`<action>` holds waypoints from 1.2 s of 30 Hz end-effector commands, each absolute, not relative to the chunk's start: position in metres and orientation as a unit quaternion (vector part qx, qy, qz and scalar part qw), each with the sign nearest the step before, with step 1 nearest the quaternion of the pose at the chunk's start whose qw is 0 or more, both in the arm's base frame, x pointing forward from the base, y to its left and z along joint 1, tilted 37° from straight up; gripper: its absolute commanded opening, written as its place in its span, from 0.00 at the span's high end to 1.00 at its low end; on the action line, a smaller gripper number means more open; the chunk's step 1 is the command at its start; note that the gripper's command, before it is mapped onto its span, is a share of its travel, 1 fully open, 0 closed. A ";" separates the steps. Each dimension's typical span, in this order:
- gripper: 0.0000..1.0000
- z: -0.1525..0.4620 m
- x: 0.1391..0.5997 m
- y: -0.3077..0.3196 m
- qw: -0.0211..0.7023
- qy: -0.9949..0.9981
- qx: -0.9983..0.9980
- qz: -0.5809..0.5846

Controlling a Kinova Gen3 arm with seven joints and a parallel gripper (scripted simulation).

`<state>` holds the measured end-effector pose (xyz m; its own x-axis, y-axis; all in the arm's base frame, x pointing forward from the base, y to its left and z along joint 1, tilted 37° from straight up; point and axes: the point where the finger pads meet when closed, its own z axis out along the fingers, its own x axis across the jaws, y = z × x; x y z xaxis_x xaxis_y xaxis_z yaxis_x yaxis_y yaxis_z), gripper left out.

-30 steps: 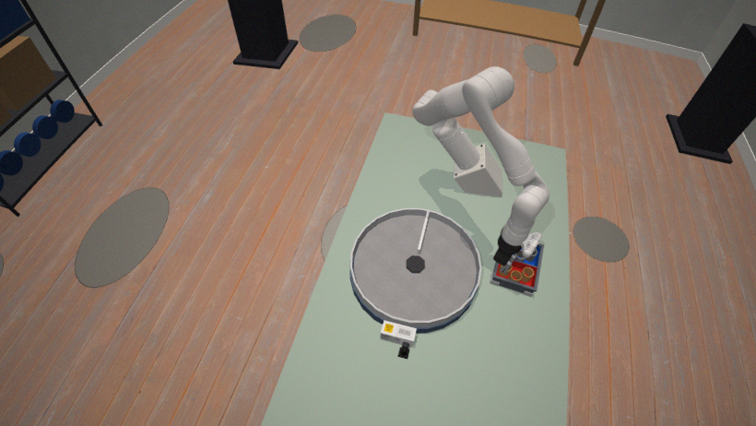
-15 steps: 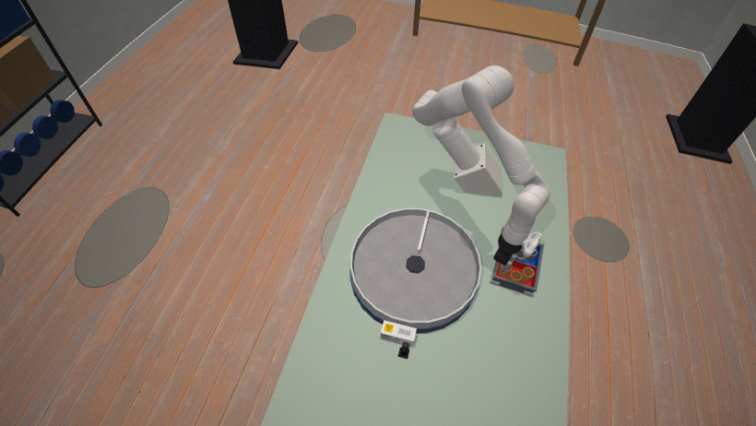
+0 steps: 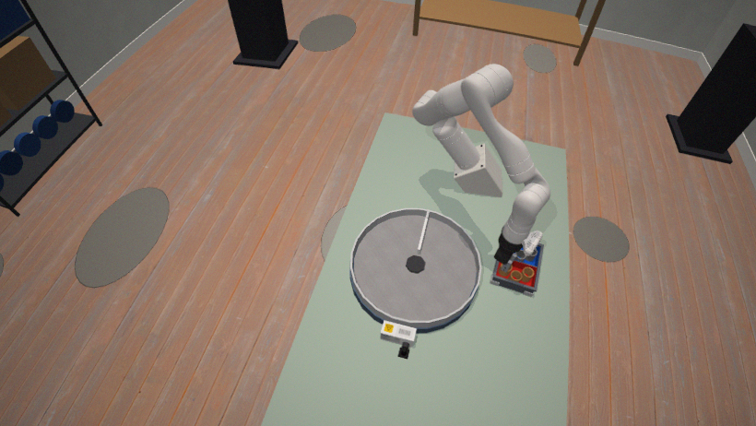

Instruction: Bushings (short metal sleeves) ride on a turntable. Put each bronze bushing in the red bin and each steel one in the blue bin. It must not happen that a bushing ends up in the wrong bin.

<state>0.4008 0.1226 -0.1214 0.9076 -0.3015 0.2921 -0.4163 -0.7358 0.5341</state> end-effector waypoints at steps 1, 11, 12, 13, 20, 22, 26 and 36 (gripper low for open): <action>0.53 -0.121 0.401 0.124 0.306 -0.193 0.927 0.094; 0.53 -0.081 0.399 0.154 0.306 -0.193 0.927 0.094; 0.53 -0.081 0.399 0.154 0.306 -0.193 0.927 0.094; 0.53 -0.073 0.398 0.160 0.306 -0.193 0.927 0.094; 0.53 -0.042 0.396 0.184 0.306 -0.193 0.927 0.094; 0.53 -0.042 0.396 0.184 0.306 -0.193 0.927 0.094; 0.53 -0.042 0.396 0.184 0.306 -0.193 0.927 0.094; 0.53 -0.042 0.396 0.184 0.307 -0.193 0.927 0.094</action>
